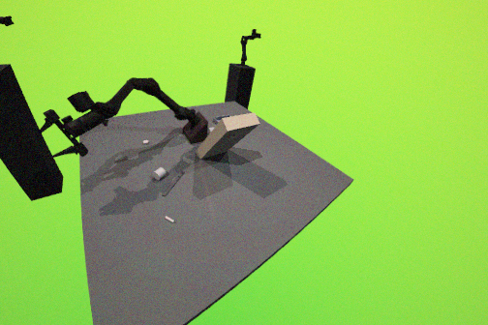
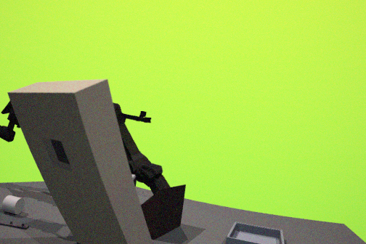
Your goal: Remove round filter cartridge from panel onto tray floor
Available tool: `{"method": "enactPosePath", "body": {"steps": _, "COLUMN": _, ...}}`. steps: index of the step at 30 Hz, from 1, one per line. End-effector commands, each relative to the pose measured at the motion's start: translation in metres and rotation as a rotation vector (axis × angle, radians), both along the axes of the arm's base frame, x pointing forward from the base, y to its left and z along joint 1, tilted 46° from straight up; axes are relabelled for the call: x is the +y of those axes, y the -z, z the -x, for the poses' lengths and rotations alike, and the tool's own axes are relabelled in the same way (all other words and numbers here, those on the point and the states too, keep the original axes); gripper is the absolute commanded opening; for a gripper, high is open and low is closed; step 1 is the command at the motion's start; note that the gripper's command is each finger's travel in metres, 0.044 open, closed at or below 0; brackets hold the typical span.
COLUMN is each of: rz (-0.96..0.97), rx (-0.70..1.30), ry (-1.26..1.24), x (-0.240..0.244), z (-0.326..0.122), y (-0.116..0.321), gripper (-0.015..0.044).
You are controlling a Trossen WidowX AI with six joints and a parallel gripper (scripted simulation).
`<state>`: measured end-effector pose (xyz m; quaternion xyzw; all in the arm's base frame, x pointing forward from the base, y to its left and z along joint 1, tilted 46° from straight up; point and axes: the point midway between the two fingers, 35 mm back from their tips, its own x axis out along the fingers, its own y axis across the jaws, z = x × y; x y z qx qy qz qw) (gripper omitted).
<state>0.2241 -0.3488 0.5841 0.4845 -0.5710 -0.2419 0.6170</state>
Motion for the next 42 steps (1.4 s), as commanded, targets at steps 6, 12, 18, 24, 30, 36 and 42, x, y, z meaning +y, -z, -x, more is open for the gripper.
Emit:
{"method": "enactPosePath", "body": {"steps": 6, "rz": -0.009, "rx": 0.221, "ry": -0.006, "x": 0.019, "z": -0.043, "y": 0.025, "gripper": 0.0243}}
{"method": "enactPosePath", "body": {"steps": 12, "rz": 0.061, "rx": 0.688, "ry": -0.043, "x": 0.076, "z": -0.120, "y": 0.078, "gripper": 0.0101}}
{"method": "enactPosePath", "body": {"steps": 18, "rz": 0.218, "rx": 1.088, "ry": -0.081, "x": 0.138, "z": -0.167, "y": 0.125, "gripper": 0.0101}}
{"method": "enactPosePath", "body": {"steps": 24, "rz": 0.454, "rx": 1.443, "ry": -0.113, "x": 0.204, "z": -0.196, "y": 0.169, "gripper": 0.0101}}
{"method": "enactPosePath", "body": {"steps": 30, "rz": 0.780, "rx": 1.768, "ry": -0.122, "x": 0.273, "z": -0.209, "y": 0.214, "gripper": 0.0101}}
{"method": "enactPosePath", "body": {"steps": 36, "rz": 1.201, "rx": 2.032, "ry": -0.091, "x": 0.341, "z": -0.205, "y": 0.258, "gripper": 0.0101}}
{"method": "enactPosePath", "body": {"steps": 42, "rz": 1.685, "rx": 2.150, "ry": -0.021, "x": 0.411, "z": -0.191, "y": 0.293, "gripper": 0.0101}}
